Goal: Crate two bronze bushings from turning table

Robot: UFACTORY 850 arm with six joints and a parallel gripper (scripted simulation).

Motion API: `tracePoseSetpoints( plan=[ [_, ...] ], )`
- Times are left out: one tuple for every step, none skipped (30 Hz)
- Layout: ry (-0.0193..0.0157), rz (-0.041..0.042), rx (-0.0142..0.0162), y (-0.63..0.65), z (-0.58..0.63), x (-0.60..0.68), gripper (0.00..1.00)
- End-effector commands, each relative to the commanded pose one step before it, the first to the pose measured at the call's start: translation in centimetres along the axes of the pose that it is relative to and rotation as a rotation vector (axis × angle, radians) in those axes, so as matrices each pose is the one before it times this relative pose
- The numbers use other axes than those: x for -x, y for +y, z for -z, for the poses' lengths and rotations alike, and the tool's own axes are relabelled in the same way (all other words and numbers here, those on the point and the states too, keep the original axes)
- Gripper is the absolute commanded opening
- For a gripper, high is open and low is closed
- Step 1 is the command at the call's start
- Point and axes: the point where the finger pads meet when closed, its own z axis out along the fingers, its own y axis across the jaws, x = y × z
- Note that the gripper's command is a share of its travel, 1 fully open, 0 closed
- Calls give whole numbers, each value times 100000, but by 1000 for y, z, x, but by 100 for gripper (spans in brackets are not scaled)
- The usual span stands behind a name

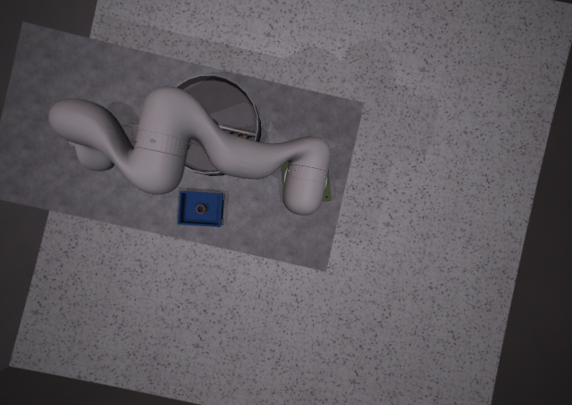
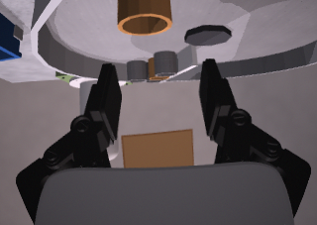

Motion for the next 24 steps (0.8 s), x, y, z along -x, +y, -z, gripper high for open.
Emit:
tracePoseSetpoints(
  plan=[
    [394, -3163, -1058, -48, -23, 164, 62],
    [70, -1605, -586, -33, -72, 88, 62],
    [68, -1763, -643, -35, -79, 97, 62],
    [95, -1926, -703, -36, -89, 109, 62],
    [183, -2093, -767, -37, -107, 125, 62],
    [183, -2260, -828, -36, -114, 136, 62],
    [180, -2428, -889, -35, -122, 147, 62],
    [174, -2597, -949, -34, -129, 157, 62],
    [165, -2766, -1009, -31, -135, 168, 62],
    [225, -2941, -1076, -25, -148, 182, 62],
    [255, -3114, -1142, -18, -159, 195, 62],
    [240, -3284, -1200, -12, -165, 206, 62],
    [221, -3452, -1257, -4, -171, 216, 62],
    [259, -3623, -1323, 7, -181, 228, 62],
    [278, -3402, -1249, 18, -171, 215, 62],
    [0, 0, 0, 0, 0, 0, 62],
    [0, 0, 0, 0, 0, 0, 62],
    [284, -3941, -1440, 30, -195, 248, 62],
    [253, -4103, -1489, 43, -199, 257, 62],
    [347, -4268, -1569, 61, -211, 267, 62],
    [267, -3521, -1290, 62, -171, 218, 62],
    [189, -2764, -1006, 56, -132, 170, 62],
    [191, -3109, -1125, 70, -147, 189, 62],
    [266, -3243, -1195, 81, -155, 196, 62]
  ],
)
